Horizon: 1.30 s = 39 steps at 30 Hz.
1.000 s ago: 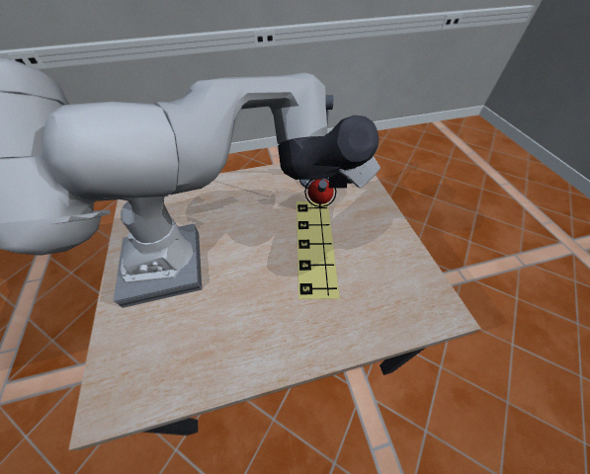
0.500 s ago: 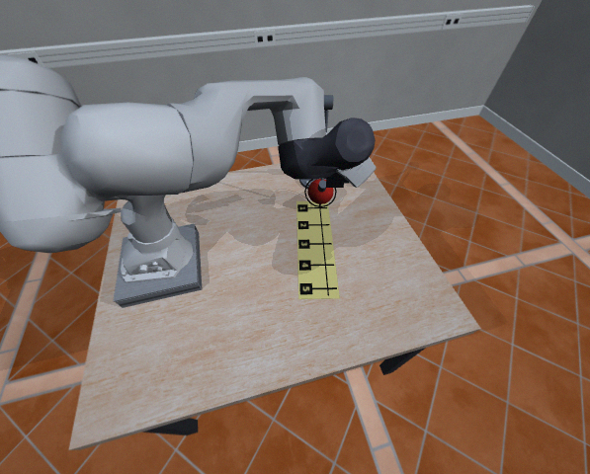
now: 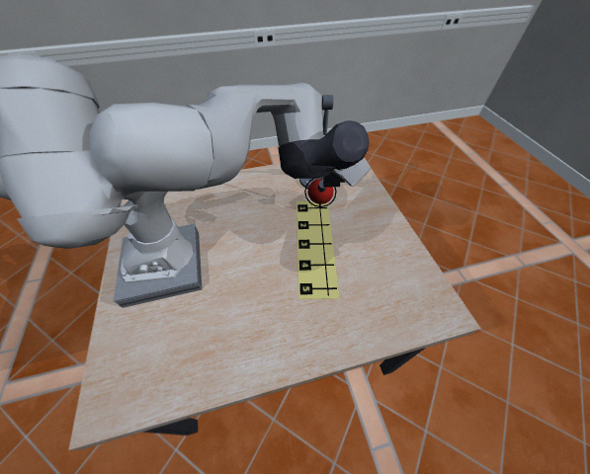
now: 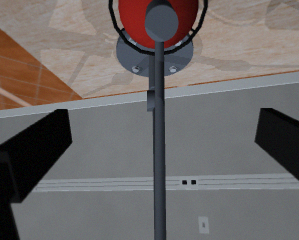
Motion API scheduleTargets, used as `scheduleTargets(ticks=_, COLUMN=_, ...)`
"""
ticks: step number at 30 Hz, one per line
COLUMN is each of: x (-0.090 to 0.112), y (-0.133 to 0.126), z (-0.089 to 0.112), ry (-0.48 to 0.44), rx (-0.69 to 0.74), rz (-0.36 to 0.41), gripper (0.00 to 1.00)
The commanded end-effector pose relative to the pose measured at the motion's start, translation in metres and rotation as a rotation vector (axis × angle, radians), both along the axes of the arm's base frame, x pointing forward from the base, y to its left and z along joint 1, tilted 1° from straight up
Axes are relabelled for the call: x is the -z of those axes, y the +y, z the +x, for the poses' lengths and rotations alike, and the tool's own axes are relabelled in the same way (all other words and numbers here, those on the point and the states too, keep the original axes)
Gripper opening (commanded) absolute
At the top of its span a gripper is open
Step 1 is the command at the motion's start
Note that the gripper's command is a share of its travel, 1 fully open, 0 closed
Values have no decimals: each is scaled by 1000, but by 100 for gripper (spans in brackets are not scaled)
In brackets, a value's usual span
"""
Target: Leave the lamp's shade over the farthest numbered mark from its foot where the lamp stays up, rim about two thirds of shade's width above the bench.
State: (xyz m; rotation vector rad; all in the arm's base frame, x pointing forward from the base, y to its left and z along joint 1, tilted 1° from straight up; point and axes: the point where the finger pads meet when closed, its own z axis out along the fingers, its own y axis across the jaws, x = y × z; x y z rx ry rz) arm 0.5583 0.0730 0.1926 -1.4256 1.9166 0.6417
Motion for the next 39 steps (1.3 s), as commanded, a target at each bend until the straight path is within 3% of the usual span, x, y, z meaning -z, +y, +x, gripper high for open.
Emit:
scheduleTargets(ticks=1, x=5, y=6, z=4, ry=-1, rx=7, rz=-2, gripper=100)
scheduleTargets(ticks=23, x=39, y=49, z=1, ry=17, rx=-21, rz=-5, gripper=100)
scheduleTargets(ticks=39, x=41, y=49, z=14, ry=7, rx=6, rz=-8, gripper=100)
